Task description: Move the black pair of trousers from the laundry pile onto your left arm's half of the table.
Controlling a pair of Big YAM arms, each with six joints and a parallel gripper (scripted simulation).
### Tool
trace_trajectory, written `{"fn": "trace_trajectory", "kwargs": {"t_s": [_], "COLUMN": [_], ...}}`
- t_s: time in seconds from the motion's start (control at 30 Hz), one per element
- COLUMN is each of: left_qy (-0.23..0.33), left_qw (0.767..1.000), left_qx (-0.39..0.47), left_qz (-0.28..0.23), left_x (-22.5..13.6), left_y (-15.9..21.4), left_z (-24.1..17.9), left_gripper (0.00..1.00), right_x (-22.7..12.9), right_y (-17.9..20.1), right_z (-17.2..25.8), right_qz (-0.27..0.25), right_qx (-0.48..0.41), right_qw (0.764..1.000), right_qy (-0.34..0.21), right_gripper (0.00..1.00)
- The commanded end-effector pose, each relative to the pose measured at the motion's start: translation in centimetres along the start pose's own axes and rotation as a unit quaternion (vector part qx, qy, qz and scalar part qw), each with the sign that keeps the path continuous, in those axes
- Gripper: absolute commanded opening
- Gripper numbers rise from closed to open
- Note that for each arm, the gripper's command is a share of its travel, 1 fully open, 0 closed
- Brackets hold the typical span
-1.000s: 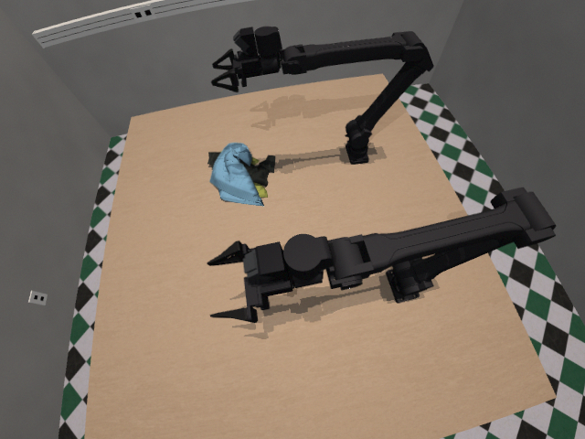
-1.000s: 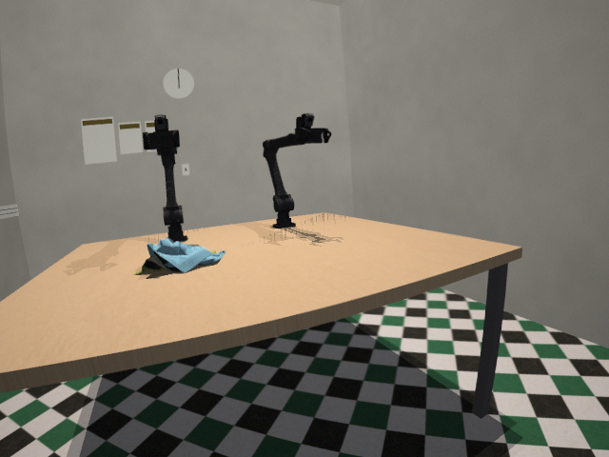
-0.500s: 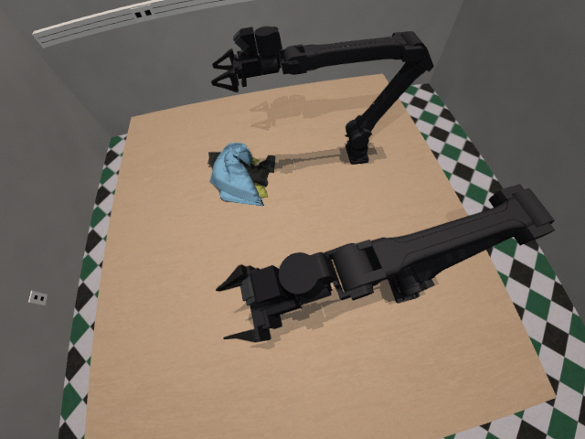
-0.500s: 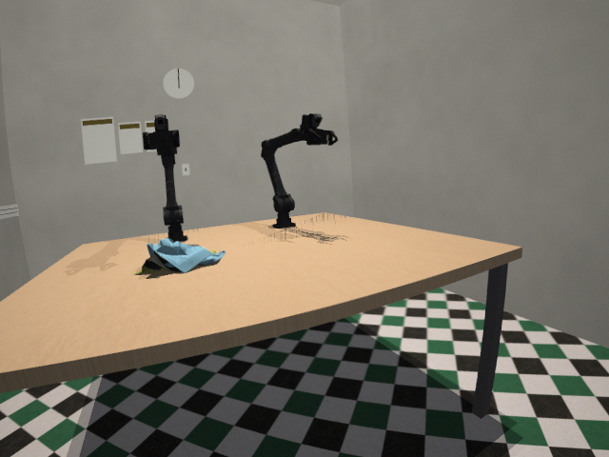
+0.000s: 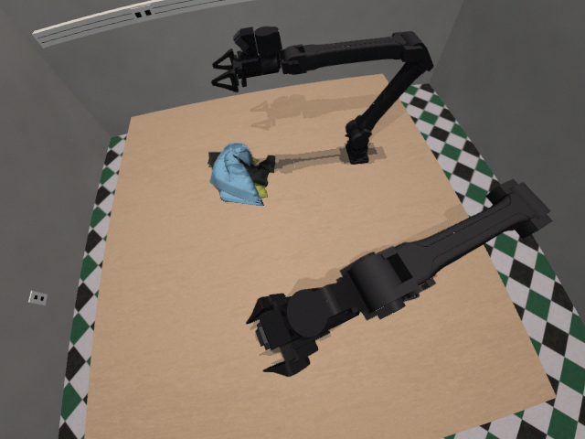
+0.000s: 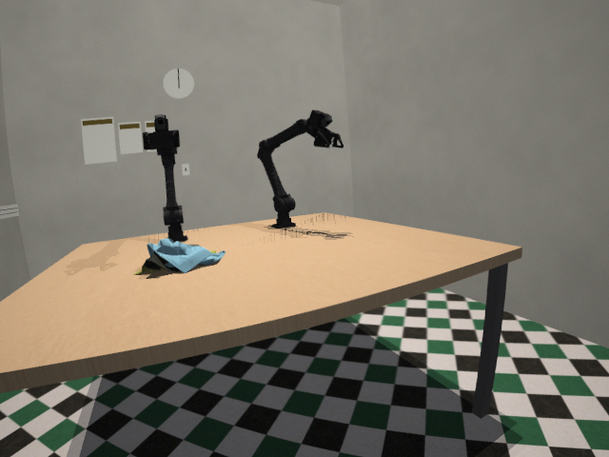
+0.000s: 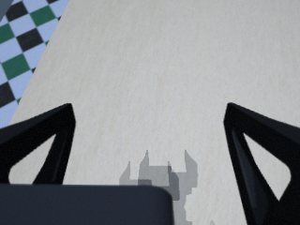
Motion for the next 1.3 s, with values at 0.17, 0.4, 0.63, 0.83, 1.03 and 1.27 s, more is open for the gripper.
{"fn": "trace_trajectory", "kwargs": {"t_s": [0.17,0.4,0.63,0.83,1.03,1.27], "left_qy": [-0.061,-0.078,-0.092,-0.088,-0.084,-0.084], "left_qw": [0.995,0.990,0.977,0.980,0.978,0.978], "left_qx": [-0.033,-0.045,-0.065,-0.067,-0.057,-0.057], "left_qz": [0.072,0.107,0.179,0.167,0.185,0.182], "left_x": [-6.7,-8.9,-7.0,-8.2,-6.7,-6.4], "left_y": [-0.9,0.1,3.5,3.0,4.6,4.5], "left_z": [5.4,6.8,8.0,7.5,7.3,7.5], "left_gripper": [0.92,0.92,0.92,0.92,0.92,0.92], "right_x": [-0.4,-0.4,-0.4,-0.4,-0.4,1.2], "right_y": [-3.4,-3.4,-3.4,-3.4,-3.4,3.5], "right_z": [-0.3,-0.3,-0.3,-0.3,-0.3,-0.7], "right_qz": [-0.032,-0.032,-0.032,-0.032,-0.032,0.050], "right_qx": [-0.003,-0.003,-0.003,-0.003,-0.003,-0.021], "right_qw": [0.999,0.999,0.999,0.999,0.999,0.999], "right_qy": [0.000,0.000,0.000,0.000,0.000,0.002], "right_gripper": [1.00,1.00,1.00,1.00,1.00,0.60]}}
Point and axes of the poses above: on each arm, the point where the finger pads meet when closed, its own x axis out along the fingers, its own z axis across the jaws, y = z × x, the point moved 1 cm from there along -x, back along the fingers, and after that the axes turned 6 degrees about -x, right-handed, at the moved point
